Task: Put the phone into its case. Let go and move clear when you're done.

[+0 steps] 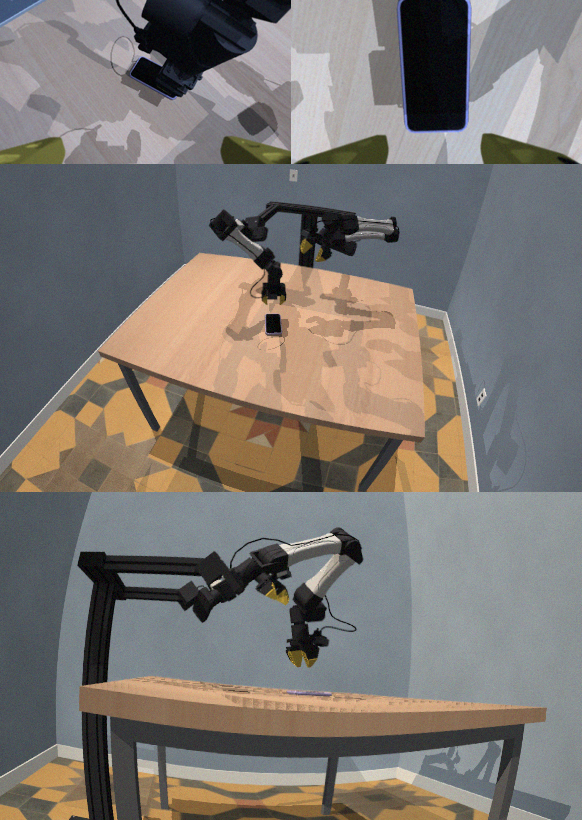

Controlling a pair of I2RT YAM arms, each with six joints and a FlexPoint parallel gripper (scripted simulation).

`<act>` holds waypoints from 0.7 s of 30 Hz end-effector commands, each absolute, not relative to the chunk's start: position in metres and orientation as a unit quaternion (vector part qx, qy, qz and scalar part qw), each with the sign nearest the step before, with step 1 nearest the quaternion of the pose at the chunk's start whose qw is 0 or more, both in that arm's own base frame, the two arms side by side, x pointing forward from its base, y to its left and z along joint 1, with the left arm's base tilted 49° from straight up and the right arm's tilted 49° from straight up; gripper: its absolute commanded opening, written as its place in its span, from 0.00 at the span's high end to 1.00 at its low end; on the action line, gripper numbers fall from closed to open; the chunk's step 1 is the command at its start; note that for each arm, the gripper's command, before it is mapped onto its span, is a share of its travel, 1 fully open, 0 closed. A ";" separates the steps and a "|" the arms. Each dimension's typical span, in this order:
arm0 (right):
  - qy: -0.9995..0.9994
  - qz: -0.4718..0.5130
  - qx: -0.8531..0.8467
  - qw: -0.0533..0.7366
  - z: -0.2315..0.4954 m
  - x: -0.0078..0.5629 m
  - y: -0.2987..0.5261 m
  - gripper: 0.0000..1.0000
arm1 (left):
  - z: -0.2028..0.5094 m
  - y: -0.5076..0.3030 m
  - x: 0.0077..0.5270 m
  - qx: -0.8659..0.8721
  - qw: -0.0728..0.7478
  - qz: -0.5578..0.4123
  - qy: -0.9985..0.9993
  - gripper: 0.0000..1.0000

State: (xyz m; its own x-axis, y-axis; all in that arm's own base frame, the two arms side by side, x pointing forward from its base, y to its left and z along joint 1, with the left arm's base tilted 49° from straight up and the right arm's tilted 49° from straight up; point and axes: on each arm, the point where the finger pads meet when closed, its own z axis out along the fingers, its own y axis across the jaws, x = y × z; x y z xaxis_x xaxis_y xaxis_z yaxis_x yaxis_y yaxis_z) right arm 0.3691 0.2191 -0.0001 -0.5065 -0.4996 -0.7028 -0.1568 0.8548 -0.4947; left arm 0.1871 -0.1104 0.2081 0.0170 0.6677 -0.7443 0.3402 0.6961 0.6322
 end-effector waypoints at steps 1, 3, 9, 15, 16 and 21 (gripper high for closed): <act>0.804 -0.160 -0.184 0.541 0.040 0.365 0.236 0.39 | 0.217 -0.111 0.189 0.348 0.623 0.128 0.689 0.00; 0.804 -0.160 -0.184 0.541 0.040 0.365 0.236 0.39 | 0.217 -0.111 0.189 0.348 0.623 0.128 0.689 0.00; 0.789 -0.156 -0.201 0.559 0.042 0.340 0.234 0.39 | 0.217 -0.111 0.189 0.348 0.623 0.128 0.689 0.00; 0.790 -0.159 -0.214 0.552 0.035 0.331 0.230 0.39 | 0.217 -0.111 0.189 0.348 0.623 0.128 0.689 0.00; 0.791 -0.156 -0.212 0.552 0.035 0.331 0.230 0.39 | 0.217 -0.111 0.189 0.348 0.623 0.128 0.689 0.00; 0.791 -0.155 -0.211 0.554 0.036 0.332 0.231 0.39 | 0.217 -0.111 0.189 0.348 0.623 0.128 0.689 0.00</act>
State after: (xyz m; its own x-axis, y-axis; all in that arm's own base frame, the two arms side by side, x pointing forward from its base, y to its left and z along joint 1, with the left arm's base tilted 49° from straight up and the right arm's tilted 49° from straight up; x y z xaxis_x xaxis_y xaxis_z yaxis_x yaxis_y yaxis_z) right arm 0.3295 0.2174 0.0132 -0.3553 -0.5441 -0.7601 -0.1716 0.8373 -0.5192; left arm 0.1871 -0.1104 0.2082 0.0170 0.6676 -0.7443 0.3402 0.6962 0.6322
